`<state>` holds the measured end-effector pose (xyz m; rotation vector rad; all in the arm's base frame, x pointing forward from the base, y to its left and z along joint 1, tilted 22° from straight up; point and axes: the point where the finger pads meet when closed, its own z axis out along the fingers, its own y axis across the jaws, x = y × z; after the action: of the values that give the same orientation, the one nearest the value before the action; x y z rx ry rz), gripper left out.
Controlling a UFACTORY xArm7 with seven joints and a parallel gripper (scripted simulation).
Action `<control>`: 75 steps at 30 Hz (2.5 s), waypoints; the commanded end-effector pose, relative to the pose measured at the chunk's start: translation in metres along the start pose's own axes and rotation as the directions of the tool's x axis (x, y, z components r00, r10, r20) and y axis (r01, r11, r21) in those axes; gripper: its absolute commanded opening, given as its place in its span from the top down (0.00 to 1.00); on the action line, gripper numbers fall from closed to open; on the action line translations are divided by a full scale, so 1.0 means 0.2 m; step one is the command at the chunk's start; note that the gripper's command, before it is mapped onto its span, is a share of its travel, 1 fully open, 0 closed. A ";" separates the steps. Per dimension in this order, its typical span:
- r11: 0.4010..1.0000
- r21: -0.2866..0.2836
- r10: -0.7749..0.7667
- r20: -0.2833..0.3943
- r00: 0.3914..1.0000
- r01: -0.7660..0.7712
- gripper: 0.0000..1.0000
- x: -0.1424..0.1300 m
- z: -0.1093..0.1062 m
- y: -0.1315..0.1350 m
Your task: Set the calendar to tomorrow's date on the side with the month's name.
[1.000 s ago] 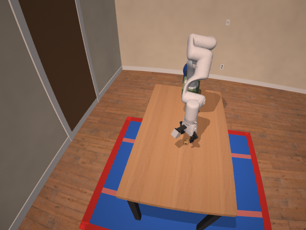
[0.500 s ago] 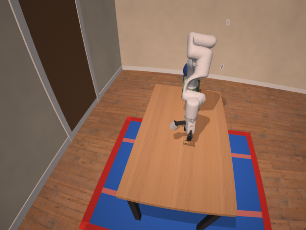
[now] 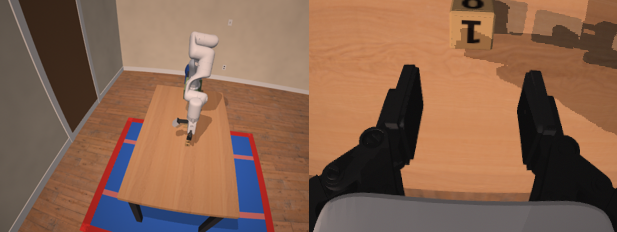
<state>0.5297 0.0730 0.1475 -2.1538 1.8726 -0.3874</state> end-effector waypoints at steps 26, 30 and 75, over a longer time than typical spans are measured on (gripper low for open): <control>1.000 0.003 0.001 0.000 1.000 -0.001 0.51 0.00 0.00 -0.01; 1.000 0.003 0.001 0.000 1.000 -0.001 0.51 0.00 0.00 -0.01; 1.000 0.003 0.001 -0.001 1.000 -0.001 0.51 0.00 0.20 0.00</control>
<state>0.5426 0.0738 0.1127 -2.1540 1.8755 -0.3893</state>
